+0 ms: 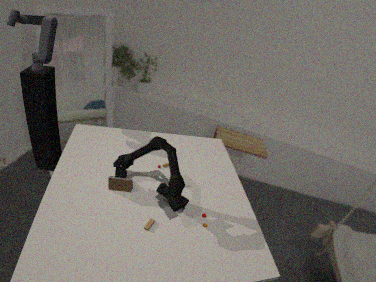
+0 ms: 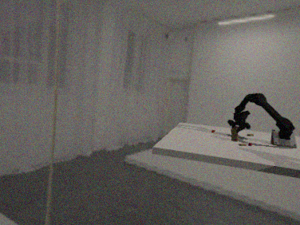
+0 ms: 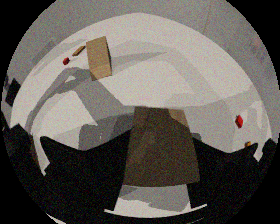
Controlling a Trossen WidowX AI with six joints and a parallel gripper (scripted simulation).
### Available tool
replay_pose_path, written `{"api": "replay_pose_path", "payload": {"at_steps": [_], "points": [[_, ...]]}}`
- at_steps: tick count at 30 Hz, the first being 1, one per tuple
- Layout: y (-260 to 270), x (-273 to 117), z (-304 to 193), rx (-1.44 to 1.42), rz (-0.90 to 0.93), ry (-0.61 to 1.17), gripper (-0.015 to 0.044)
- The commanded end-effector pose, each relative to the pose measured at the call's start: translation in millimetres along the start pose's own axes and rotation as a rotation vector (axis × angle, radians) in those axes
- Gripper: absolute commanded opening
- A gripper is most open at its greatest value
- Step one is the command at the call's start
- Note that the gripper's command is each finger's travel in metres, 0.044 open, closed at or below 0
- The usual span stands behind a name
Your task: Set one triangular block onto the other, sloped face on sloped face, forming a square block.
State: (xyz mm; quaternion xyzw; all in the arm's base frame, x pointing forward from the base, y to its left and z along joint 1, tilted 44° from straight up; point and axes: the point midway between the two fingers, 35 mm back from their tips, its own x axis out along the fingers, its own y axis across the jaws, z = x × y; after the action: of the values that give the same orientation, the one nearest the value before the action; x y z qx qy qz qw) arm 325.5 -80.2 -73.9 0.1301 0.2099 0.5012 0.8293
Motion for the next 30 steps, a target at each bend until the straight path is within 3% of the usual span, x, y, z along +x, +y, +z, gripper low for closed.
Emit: {"api": "replay_pose_path", "payload": {"at_steps": [1, 6, 7, 23, 30], "points": [[-2.1, -3.5, -7.1, -0.002, -0.011, -0.104, 0.0000], [-2.2, -6.6, -13.9, 0.030, -0.006, -0.192, 0.0000], [0.8, -3.9, -9.1, 0.014, 0.005, -0.133, 0.0026], [0.8, -3.9, -9.1, 0.014, 0.005, -0.133, 0.0440], [0.8, -3.9, -9.1, 0.014, 0.005, -0.133, 0.0440]]}}
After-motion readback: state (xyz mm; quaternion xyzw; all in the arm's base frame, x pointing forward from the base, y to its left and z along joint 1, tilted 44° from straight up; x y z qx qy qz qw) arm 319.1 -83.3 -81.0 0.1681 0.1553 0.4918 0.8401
